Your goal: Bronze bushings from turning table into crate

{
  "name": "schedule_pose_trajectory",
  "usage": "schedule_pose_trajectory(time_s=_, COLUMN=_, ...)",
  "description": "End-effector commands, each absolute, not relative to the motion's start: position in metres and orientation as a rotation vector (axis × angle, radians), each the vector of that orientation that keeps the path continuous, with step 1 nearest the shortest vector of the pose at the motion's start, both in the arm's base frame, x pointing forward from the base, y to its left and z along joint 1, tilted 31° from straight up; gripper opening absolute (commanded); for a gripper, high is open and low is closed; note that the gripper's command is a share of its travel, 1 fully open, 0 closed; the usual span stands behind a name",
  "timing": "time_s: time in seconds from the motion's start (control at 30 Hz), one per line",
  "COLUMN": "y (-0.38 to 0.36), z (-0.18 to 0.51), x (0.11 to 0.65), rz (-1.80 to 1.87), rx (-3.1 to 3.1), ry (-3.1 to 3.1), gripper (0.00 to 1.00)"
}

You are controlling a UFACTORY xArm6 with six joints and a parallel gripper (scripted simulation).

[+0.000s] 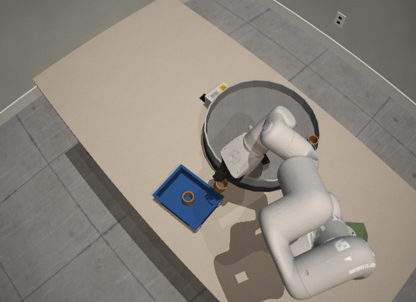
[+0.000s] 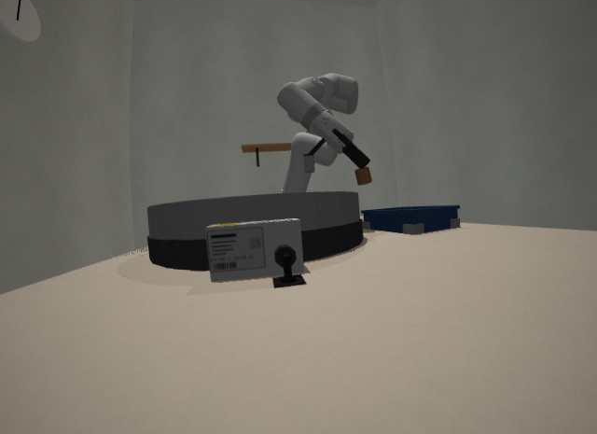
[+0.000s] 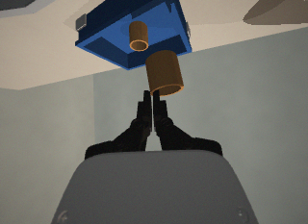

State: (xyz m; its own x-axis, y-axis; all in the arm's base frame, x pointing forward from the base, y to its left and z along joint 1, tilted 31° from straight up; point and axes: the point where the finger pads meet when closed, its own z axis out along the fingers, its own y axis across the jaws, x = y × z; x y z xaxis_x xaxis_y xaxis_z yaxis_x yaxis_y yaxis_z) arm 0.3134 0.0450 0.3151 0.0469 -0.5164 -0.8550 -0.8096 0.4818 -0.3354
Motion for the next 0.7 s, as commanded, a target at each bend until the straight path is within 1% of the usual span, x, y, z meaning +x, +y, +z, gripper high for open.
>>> schedule_pose_trajectory(time_s=0.0, y=0.072, z=0.325, x=0.328, rz=0.316, rx=-1.224, ry=1.604, gripper=0.0)
schedule_pose_trajectory(time_s=0.4, y=0.104, z=0.337, x=0.338, rz=0.319, rx=-1.295, ry=1.572, gripper=0.0)
schedule_pose_trajectory(time_s=0.67, y=0.112, z=0.34, x=0.339, rz=0.32, rx=-1.309, ry=1.563, gripper=0.0)
